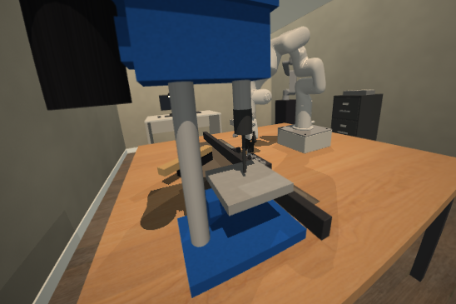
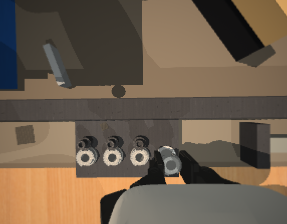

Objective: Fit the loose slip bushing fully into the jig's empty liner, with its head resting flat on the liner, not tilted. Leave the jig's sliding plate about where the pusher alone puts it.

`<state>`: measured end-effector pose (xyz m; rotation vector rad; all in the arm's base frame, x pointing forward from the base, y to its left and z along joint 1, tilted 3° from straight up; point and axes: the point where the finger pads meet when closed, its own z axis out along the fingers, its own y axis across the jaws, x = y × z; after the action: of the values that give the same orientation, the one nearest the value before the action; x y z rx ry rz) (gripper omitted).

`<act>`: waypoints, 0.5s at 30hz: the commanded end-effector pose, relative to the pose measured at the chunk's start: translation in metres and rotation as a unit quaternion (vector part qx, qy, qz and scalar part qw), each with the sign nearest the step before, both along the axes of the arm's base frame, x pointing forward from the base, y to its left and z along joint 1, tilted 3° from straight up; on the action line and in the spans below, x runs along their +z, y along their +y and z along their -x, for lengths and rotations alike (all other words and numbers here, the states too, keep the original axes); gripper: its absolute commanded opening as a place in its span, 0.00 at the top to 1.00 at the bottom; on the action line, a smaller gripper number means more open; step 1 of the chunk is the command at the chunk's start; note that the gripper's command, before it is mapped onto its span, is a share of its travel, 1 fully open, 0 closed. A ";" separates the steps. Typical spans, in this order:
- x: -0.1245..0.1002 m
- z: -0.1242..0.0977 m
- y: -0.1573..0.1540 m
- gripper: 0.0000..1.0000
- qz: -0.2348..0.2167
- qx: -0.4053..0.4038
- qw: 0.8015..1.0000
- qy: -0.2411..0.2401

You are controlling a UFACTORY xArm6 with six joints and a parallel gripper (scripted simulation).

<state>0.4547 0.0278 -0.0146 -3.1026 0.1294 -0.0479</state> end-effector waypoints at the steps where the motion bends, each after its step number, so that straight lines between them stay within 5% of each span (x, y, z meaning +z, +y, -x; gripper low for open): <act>1: 0.000 -0.002 0.000 0.74 0.000 0.000 1.000 -0.002; 15: -0.003 -0.002 0.000 0.74 0.000 0.000 1.000 -0.002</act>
<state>0.4547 0.0280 -0.0187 -3.1026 0.1294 -0.0474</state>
